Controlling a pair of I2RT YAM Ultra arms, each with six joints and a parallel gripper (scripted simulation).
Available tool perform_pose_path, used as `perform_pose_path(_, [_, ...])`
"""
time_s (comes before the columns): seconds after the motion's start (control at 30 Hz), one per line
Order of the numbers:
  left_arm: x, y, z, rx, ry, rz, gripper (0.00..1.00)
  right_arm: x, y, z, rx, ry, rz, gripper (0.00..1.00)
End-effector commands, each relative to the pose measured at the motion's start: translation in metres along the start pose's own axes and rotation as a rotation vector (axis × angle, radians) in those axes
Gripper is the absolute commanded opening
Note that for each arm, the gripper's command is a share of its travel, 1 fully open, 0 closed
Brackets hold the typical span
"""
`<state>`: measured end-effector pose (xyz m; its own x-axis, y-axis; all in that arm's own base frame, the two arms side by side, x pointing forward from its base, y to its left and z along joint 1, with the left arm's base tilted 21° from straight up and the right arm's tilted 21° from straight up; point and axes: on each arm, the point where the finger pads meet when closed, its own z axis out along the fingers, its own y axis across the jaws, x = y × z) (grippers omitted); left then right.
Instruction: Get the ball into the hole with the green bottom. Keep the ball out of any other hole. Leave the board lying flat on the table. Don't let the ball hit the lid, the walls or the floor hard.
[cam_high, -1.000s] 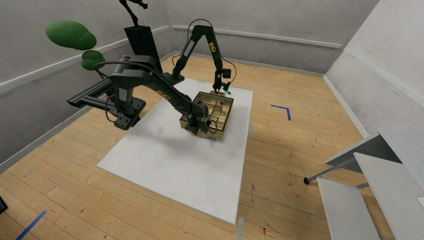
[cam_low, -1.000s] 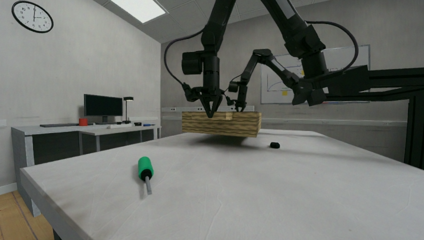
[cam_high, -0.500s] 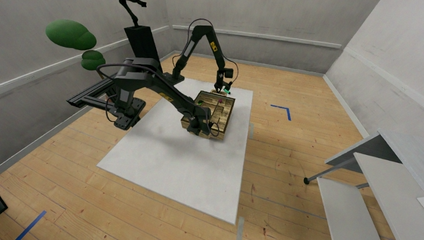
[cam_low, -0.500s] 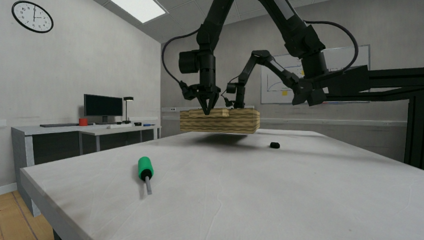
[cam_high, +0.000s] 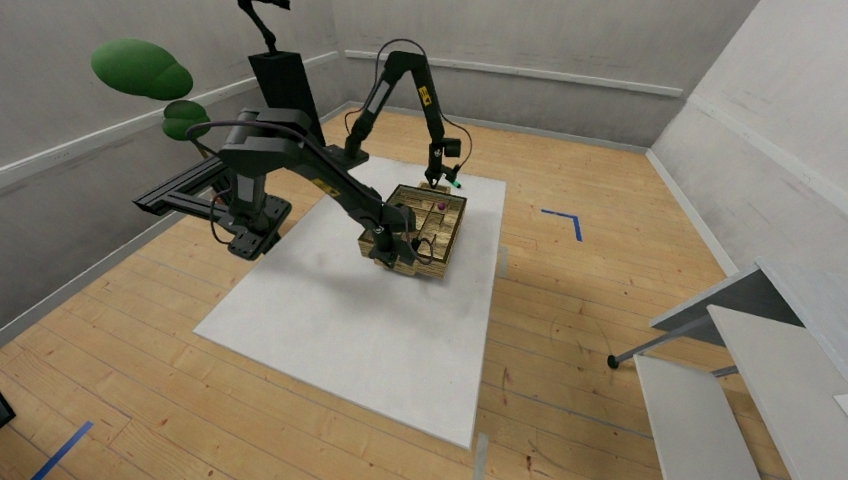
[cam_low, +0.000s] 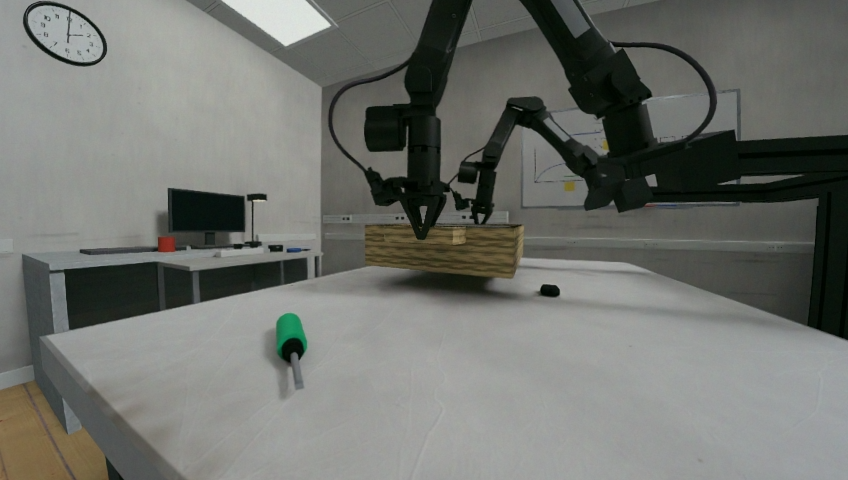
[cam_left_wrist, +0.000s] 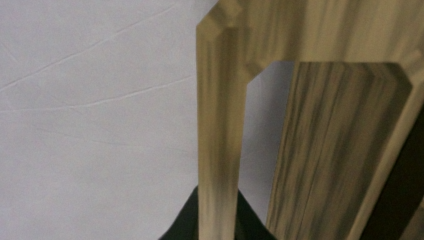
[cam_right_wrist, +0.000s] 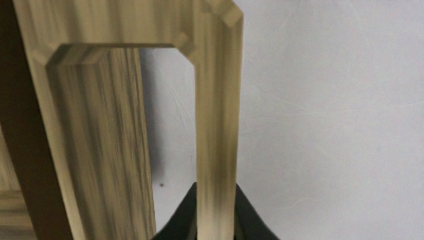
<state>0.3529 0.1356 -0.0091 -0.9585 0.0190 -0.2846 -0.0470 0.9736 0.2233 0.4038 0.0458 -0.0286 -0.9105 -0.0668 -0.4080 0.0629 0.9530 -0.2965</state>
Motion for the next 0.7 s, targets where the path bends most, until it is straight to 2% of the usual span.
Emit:
perform_pose_path(0.0, [-0.043,-0.001,-0.03,-0.005,-0.149,0.001,0.0,-0.05,0.015,-0.03,-0.059,-0.164,0.004,0.0])
perform_pose_path(0.03, [-0.035,-0.004,-0.031,0.005,-0.106,0.005,0.0,-0.049,0.014,-0.031,-0.057,-0.151,0.004,0.0])
perform_pose_path(0.07, [-0.028,-0.004,-0.026,-0.026,-0.133,0.002,0.0,-0.037,0.014,-0.023,-0.073,-0.166,-0.009,0.0])
perform_pose_path(0.1, [-0.045,-0.002,-0.032,-0.005,-0.161,0.023,0.0,-0.05,0.008,-0.029,-0.032,-0.167,0.009,0.0])
perform_pose_path(0.13, [-0.045,-0.002,-0.032,-0.004,-0.159,0.021,0.0,-0.05,0.008,-0.029,-0.031,-0.166,0.01,0.0])
perform_pose_path(0.17, [-0.033,0.003,-0.036,-0.047,-0.091,-0.006,0.0,-0.055,0.006,-0.026,-0.079,-0.158,0.024,0.0])
perform_pose_path(0.2, [-0.028,0.001,-0.035,-0.047,-0.068,-0.004,0.0,-0.051,0.007,-0.024,-0.081,-0.132,0.015,0.0])
perform_pose_path(0.23, [-0.039,-0.003,-0.035,-0.021,-0.113,0.009,0.0,-0.052,0.006,-0.025,-0.057,-0.15,0.018,0.0])
perform_pose_path(0.3, [-0.039,-0.003,-0.035,-0.021,-0.113,0.009,0.0,-0.052,0.006,-0.025,-0.057,-0.15,0.018,0.0])
perform_pose_path(0.33, [-0.029,0.001,-0.038,-0.061,-0.062,-0.003,0.0,-0.047,0.014,-0.017,-0.1,-0.12,0.003,0.0])
perform_pose_path(0.37, [-0.03,0.002,-0.042,-0.07,-0.054,-0.005,0.0,-0.03,0.016,-0.005,-0.097,-0.048,-0.021,0.0])
perform_pose_path(0.5, [-0.03,0.0,-0.05,-0.097,-0.023,-0.008,0.0,-0.039,0.009,-0.006,-0.124,-0.041,-0.004,0.0])
perform_pose_path(0.53, [-0.042,-0.007,-0.045,-0.026,-0.069,0.023,0.0,-0.039,0.002,-0.015,-0.05,-0.045,0.02,0.0])
perform_pose_path(0.57, [-0.046,-0.005,-0.044,-0.021,-0.089,0.029,0.0,-0.043,0.002,-0.017,-0.041,-0.059,0.023,0.0])
perform_pose_path(0.6, [-0.039,0.0,-0.041,-0.014,-0.054,0.017,0.0,-0.042,0.003,-0.021,-0.035,-0.047,0.018,0.0])
perform_pose_path(0.63, [-0.056,0.004,-0.041,-0.021,-0.143,0.015,0.0,-0.057,0.003,-0.024,-0.034,-0.125,0.035,0.0])
perform_pose_path(0.67, [-0.058,0.004,-0.039,-0.008,-0.168,0.017,0.0,-0.058,0.004,-0.024,-0.019,-0.141,0.043,0.0])
